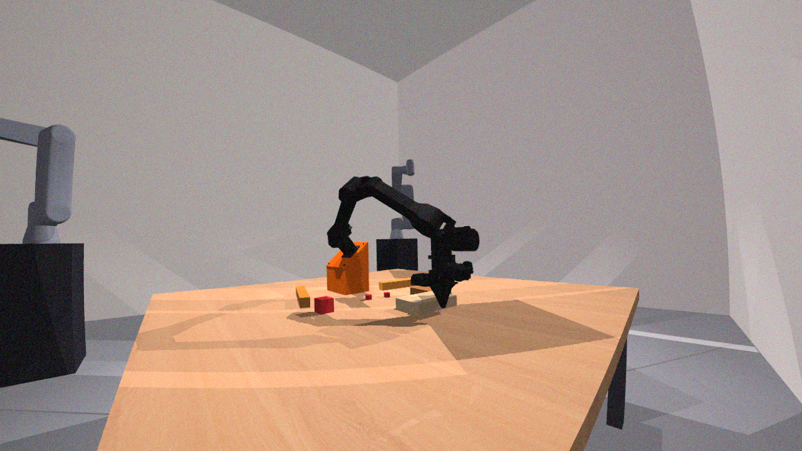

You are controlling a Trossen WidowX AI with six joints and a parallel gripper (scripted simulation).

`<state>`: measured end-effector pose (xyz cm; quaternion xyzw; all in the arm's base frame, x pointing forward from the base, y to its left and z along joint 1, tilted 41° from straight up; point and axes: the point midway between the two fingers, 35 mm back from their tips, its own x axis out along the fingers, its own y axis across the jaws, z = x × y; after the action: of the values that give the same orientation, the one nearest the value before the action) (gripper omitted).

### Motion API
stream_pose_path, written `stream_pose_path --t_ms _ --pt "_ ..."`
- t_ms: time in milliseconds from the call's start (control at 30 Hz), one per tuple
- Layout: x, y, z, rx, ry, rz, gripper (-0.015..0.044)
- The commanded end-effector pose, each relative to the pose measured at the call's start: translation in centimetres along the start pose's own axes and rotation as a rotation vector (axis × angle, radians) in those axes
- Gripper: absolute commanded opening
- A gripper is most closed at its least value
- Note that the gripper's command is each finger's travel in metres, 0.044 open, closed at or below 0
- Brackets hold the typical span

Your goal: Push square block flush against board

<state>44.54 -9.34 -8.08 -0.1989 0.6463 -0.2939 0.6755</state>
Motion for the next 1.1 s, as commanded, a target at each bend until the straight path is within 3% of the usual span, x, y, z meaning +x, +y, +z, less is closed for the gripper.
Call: stream_pose_path --t_ms 0,1067 --pt "0.3 0.1 -0.7 -0.003 0.011 -0.002 0.0" --pt "0.3 0.2 -2.8 -0.004 0.012 -0.002 0.0"
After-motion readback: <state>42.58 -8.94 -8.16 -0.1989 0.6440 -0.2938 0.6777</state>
